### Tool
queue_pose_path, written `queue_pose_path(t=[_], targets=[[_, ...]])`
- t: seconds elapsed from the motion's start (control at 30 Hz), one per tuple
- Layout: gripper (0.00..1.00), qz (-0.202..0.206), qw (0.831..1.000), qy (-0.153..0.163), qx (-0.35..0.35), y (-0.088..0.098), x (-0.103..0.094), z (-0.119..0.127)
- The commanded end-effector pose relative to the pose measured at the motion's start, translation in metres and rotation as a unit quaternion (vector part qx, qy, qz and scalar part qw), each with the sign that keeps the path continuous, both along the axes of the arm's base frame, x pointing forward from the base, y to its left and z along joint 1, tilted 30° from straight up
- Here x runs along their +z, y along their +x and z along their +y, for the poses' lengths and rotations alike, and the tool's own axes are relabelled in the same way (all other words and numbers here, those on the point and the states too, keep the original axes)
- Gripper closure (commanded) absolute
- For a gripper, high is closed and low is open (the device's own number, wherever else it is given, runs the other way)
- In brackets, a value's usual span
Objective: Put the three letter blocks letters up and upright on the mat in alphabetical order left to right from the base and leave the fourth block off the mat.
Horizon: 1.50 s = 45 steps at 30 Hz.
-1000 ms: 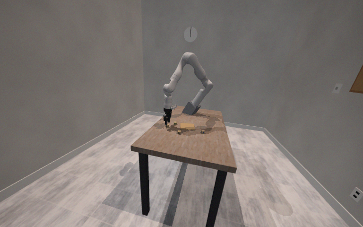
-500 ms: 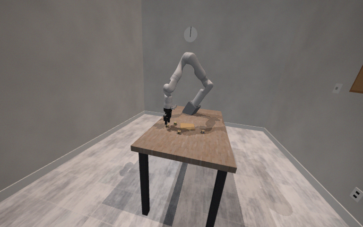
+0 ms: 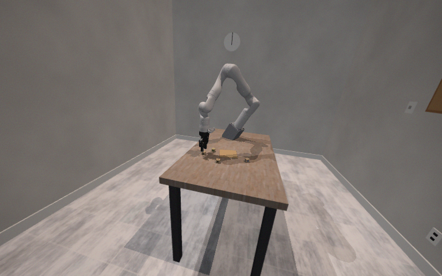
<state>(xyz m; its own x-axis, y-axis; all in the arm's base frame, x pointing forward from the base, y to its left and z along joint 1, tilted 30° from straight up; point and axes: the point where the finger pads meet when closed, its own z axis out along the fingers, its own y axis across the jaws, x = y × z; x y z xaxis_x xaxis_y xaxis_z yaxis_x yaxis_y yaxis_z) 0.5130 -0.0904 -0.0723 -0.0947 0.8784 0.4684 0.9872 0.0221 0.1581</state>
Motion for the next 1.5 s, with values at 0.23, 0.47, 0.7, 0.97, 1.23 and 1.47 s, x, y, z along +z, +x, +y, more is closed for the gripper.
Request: queue_pose_path(t=[0.23, 0.47, 0.7, 0.97, 1.23, 1.47], targets=[[0.38, -0.001, 1.000, -0.001, -0.001, 0.0006, 0.0007, -0.0009], [0.38, -0.001, 1.000, -0.001, -0.001, 0.0006, 0.0007, -0.0009], [0.38, -0.001, 1.000, -0.001, -0.001, 0.0006, 0.0007, -0.0009], [0.38, -0.001, 1.000, -0.001, -0.001, 0.0006, 0.0007, -0.0009], [0.38, -0.001, 1.000, -0.001, -0.001, 0.0006, 0.0006, -0.0009], [0.38, -0.001, 1.000, -0.001, -0.001, 0.0012, -0.0038, 0.0015]])
